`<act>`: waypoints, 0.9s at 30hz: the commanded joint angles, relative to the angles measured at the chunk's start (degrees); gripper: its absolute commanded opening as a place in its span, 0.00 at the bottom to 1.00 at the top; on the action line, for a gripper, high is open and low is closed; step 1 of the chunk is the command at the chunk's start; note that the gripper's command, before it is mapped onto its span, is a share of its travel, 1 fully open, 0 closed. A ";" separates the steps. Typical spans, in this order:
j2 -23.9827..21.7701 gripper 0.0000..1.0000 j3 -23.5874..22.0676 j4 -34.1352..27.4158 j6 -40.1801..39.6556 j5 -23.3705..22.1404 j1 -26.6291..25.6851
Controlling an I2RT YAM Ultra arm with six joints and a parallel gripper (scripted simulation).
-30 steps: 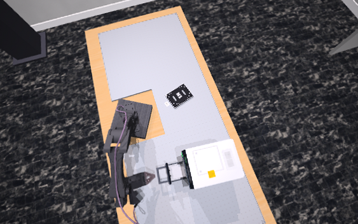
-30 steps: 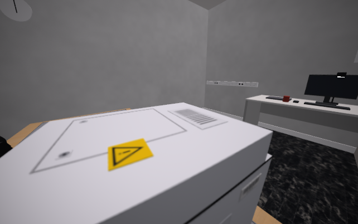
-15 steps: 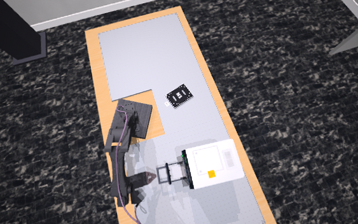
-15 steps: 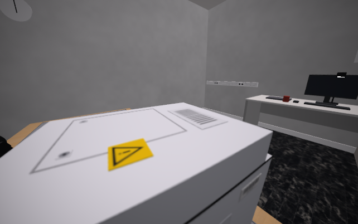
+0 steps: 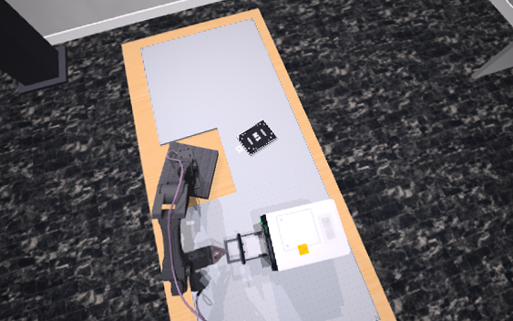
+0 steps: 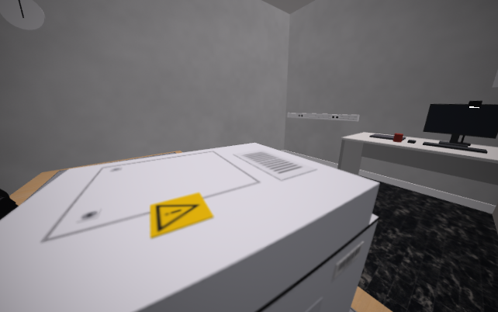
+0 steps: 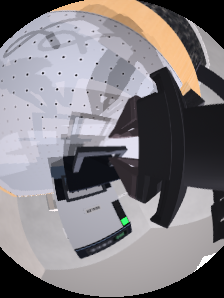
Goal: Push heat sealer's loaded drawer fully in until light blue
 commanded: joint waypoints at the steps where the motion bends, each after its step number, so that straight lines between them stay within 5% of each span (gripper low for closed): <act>1: -2.30 0.30 -1.23 2.32 0.97 -1.14 0.68; 27: -2.72 0.30 -3.61 7.24 4.44 -1.48 2.52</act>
